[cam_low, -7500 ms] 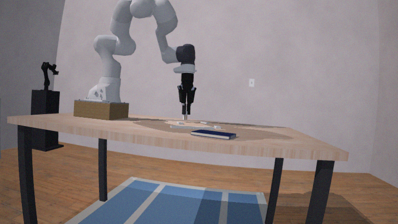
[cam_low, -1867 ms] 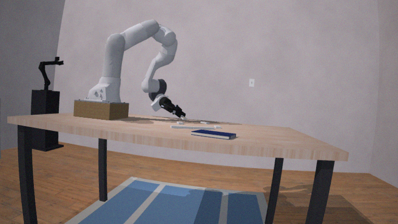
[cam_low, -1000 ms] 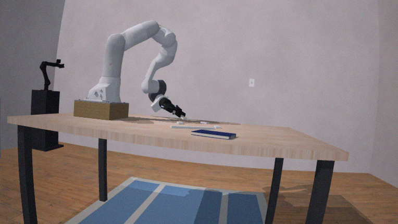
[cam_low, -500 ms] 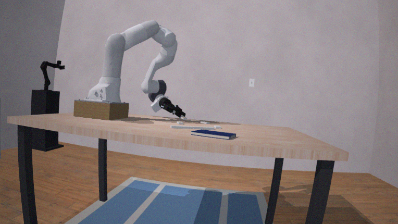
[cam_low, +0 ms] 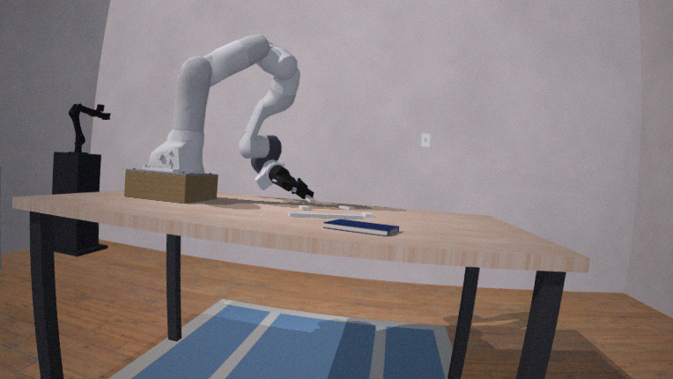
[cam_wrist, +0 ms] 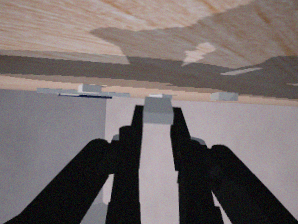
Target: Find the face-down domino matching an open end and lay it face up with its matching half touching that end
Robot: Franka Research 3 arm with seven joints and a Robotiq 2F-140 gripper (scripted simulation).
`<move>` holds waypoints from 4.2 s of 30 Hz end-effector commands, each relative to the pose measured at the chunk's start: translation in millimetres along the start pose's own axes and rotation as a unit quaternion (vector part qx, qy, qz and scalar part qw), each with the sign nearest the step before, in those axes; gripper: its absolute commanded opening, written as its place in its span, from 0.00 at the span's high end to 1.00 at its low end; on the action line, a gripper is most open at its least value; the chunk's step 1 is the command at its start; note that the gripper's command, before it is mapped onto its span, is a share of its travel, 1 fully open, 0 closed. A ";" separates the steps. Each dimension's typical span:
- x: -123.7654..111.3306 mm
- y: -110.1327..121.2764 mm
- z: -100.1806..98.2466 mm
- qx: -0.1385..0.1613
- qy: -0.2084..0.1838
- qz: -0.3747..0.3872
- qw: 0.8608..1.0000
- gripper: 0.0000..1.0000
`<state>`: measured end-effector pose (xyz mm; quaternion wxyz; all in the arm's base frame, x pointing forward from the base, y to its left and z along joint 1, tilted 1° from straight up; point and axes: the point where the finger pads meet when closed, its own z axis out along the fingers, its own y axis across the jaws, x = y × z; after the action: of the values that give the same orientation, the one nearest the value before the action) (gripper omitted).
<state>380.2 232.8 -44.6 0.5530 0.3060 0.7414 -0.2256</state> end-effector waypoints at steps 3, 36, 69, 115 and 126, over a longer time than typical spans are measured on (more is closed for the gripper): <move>0.8 -0.6 0.9 0.001 -0.002 0.002 1.000 0.78; 11.4 -0.6 4.0 0.001 -0.002 0.002 1.000 0.78; 11.4 -0.6 4.0 0.001 -0.002 0.002 1.000 0.78; 11.4 -0.6 4.0 0.001 -0.002 0.002 1.000 0.67; 11.4 -0.6 4.0 0.001 -0.002 0.002 1.000 0.67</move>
<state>378.9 231.0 -56.4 0.5527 0.3073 0.7401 -0.2288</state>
